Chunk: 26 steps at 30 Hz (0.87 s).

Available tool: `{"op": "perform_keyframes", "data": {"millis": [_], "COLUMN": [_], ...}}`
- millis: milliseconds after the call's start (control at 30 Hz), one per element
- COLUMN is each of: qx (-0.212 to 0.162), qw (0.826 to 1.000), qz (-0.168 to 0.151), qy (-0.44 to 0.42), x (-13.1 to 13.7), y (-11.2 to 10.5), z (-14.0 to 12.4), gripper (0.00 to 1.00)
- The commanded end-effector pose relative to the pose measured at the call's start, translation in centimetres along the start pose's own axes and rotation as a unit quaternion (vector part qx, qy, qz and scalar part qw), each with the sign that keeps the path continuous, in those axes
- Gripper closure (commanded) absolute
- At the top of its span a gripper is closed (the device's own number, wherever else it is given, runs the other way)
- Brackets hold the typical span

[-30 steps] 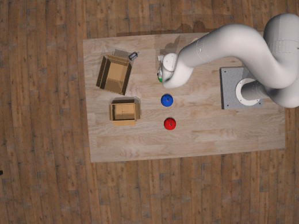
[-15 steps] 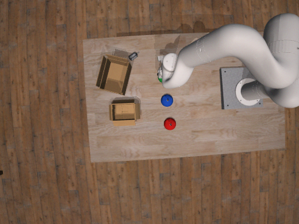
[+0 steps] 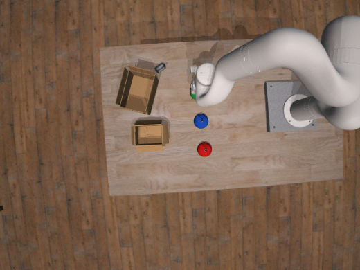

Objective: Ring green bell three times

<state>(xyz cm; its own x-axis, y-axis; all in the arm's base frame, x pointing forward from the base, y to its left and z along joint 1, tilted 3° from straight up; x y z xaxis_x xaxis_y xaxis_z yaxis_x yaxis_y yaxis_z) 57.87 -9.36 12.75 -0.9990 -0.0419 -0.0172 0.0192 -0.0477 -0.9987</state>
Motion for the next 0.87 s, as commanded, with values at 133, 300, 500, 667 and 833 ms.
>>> {"op": "perform_keyframes", "data": {"millis": [133,300,500,667,833], "qx": [0.0,0.0,0.0,0.0,0.0], "qw": [1.0,1.0,1.0,1.0,1.0], "qz": [0.002,0.002,0.002,0.002,0.002], "qy": [0.0,0.0,0.0,0.0,0.0], "x": [-0.2,-0.2,-0.1,-0.1,-0.1], "y": [-2.4,-3.6,-4.8,-5.6,-5.9], "z": [0.0,0.0,0.0,0.0,0.0], "gripper": [1.0,1.0,1.0,1.0,1.0]}}
Point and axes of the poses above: the point where the finger pads meet when closed, its own y axis out along the fingers, its own x axis across the jaws, z = x × y, the point moved 6 cm from there along -y, back along the fingers, and after that the axes turned 5 degrees about y, right-handed, at the moved point
